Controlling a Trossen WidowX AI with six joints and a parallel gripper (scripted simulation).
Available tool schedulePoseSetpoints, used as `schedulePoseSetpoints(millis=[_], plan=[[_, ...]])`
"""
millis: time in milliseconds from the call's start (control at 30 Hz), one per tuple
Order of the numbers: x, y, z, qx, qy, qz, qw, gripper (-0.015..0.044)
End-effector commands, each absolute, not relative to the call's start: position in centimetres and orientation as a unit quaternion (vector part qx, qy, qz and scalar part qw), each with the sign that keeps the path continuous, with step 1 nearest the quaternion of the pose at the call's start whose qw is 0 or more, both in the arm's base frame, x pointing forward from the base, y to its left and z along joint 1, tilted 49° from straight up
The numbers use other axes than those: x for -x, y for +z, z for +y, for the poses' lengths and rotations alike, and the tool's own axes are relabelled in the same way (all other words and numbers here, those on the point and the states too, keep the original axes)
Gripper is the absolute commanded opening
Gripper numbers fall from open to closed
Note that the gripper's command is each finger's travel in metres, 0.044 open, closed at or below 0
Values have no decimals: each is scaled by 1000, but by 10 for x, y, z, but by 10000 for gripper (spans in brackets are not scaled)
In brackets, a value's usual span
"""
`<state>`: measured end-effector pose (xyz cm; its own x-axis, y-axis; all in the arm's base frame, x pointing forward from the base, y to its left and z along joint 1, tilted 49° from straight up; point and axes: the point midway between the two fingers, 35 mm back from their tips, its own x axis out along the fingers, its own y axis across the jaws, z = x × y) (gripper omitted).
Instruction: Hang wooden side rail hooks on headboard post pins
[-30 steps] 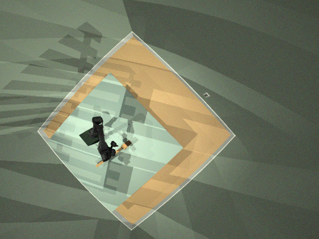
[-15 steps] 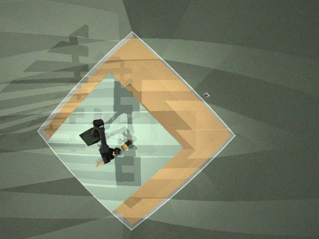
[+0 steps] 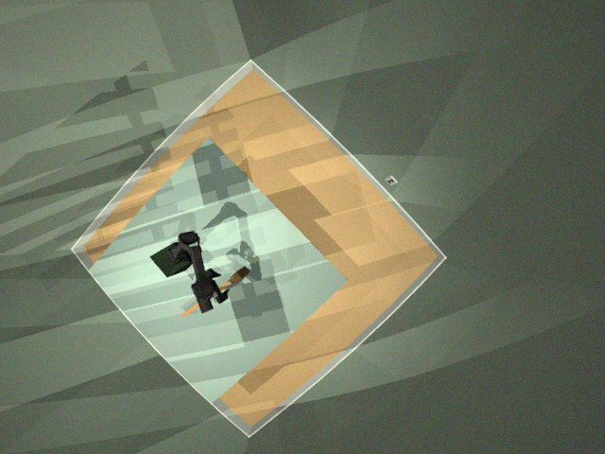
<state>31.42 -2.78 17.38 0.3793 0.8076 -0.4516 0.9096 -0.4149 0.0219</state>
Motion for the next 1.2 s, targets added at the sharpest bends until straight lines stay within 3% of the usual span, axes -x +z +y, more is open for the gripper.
schedulePoseSetpoints(millis=[0,167,867,1167], plan=[[-317,179,-26,-825,-244,509,39,440],[-318,183,-24,-817,-305,486,-64,440],[-318,183,-24,-817,-305,486,-64,440],[-321,113,-59,-766,-309,549,129,440]])
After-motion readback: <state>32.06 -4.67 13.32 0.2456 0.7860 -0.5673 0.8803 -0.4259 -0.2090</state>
